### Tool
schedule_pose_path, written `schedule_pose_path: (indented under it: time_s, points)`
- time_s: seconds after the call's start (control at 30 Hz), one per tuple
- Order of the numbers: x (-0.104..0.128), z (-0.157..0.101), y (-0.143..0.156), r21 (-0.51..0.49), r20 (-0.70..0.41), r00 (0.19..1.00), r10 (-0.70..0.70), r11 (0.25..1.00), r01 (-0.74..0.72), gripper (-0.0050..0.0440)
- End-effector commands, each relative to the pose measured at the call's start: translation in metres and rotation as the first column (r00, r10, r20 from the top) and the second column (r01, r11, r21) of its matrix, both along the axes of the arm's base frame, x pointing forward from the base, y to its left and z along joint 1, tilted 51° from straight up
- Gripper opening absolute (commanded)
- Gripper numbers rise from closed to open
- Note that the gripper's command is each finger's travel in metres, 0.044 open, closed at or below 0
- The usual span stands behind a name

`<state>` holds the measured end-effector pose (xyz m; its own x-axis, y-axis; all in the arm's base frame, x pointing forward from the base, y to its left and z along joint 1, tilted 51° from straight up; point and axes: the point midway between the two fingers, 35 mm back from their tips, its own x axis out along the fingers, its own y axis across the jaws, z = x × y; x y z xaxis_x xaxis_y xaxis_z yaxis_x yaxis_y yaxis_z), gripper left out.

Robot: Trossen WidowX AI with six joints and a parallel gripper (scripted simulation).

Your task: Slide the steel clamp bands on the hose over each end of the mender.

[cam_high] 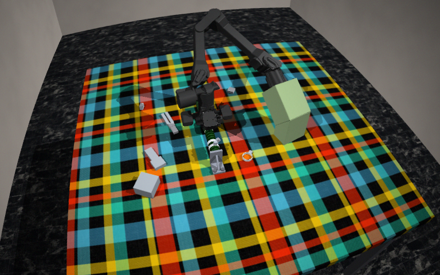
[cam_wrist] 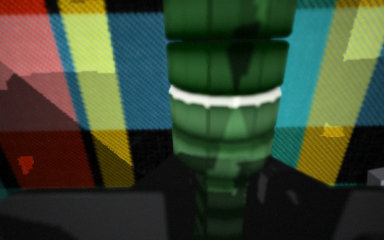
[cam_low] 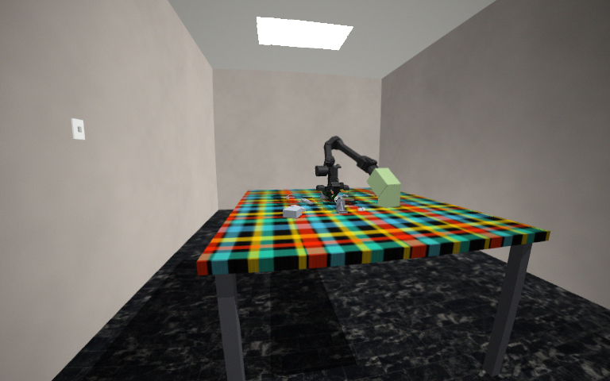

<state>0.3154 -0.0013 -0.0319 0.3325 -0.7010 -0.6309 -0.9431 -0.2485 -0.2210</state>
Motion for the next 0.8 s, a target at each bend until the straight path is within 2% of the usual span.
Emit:
schedule_pose_path:
  time_s: [0.0, 0.13, 0.17, 0.33, 0.57, 0.63, 0.77]
  points:
    - [0.0000, -0.0006, -0.0001, -0.001, -0.004, 1.000, 0.003, 1.000, -0.003, 0.0037]
    - [0.0000, -0.0006, -0.0001, -0.001, -0.004, 1.000, 0.003, 1.000, -0.003, 0.0023]
    - [0.0000, -0.0006, -0.0001, -0.001, -0.004, 1.000, 0.003, 1.000, -0.003, 0.0000]
    - [0.0000, -0.0006, -0.0001, -0.001, -0.004, 1.000, 0.003, 1.000, -0.003, 0.0000]
    - [0.0000, -0.0006, -0.0001, -0.001, -0.004, 1.000, 0.003, 1.000, -0.003, 0.0168]
    - [0.0000, -0.0006, -0.0001, -0.001, -0.004, 1.000, 0.003, 1.000, -0.003, 0.0168]
    - [0.0000, -0.0006, -0.0001, -0.001, -0.004, 1.000, 0.003, 1.000, -0.003, 0.0264]
